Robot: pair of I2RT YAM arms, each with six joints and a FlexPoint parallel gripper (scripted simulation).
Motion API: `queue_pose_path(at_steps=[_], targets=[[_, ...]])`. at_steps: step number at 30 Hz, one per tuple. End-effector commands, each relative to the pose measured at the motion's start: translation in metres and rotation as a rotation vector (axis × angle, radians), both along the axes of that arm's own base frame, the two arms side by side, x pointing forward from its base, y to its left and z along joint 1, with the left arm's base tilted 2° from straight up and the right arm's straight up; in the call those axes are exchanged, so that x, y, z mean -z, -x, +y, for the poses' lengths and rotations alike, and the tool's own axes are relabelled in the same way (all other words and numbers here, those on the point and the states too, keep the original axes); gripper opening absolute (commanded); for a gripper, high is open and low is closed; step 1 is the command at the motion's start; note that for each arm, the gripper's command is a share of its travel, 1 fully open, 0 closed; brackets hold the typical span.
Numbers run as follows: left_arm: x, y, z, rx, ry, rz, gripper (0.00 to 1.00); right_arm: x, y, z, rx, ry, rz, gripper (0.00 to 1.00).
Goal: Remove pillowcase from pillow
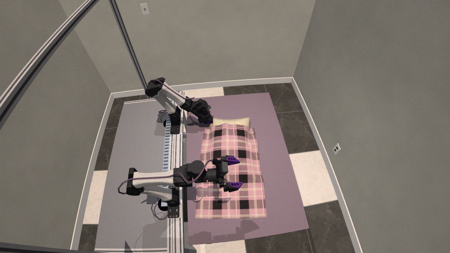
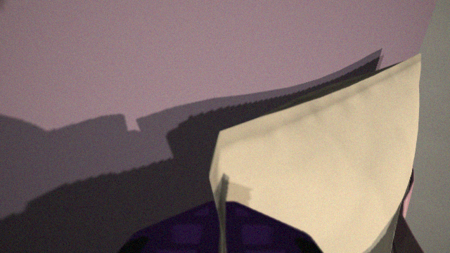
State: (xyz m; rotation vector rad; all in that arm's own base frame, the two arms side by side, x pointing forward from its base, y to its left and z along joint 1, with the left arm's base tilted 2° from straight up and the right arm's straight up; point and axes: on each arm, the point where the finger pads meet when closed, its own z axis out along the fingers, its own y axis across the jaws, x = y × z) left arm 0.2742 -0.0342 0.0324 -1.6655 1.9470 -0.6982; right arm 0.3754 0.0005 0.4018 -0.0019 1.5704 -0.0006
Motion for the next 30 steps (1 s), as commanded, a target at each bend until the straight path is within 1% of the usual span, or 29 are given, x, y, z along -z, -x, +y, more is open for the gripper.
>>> queue_pose_path(at_steps=[1,2,3,4,15,18,19,30], targets=[[0.004,0.004,0.001,0.006,-0.006,0.007,0.0,-0.01,0.001,0.003,-0.012,-0.009,-0.016,1.0],[0.004,0.004,0.001,0.006,-0.006,0.007,0.0,-0.01,0.001,0.003,-0.012,-0.009,-0.016,1.0],[-0.012,-0.005,-0.001,0.005,-0.001,-0.027,0.0,-0.01,0.001,0.003,-0.012,-0.009,-0.016,1.0],[-0.017,-0.009,-0.001,0.005,0.0,-0.038,0.0,-0.01,0.001,0.003,-0.012,-0.009,-0.016,1.0],[-0.025,-0.006,-0.003,-0.002,0.004,-0.029,0.0,-0.01,0.001,0.003,-0.012,-0.009,-0.016,1.0],[-0.022,-0.003,-0.002,0.003,0.0,-0.019,0.0,-0.01,0.001,0.003,-0.012,-0.009,-0.016,1.0],[-0.029,-0.007,-0.003,-0.001,0.002,-0.035,0.0,-0.01,0.001,0.003,-0.012,-0.009,-0.016,1.0],[-0.039,-0.006,-0.003,-0.004,0.003,-0.031,0.0,-0.01,0.001,0.003,-0.012,-0.009,-0.016,1.0]])
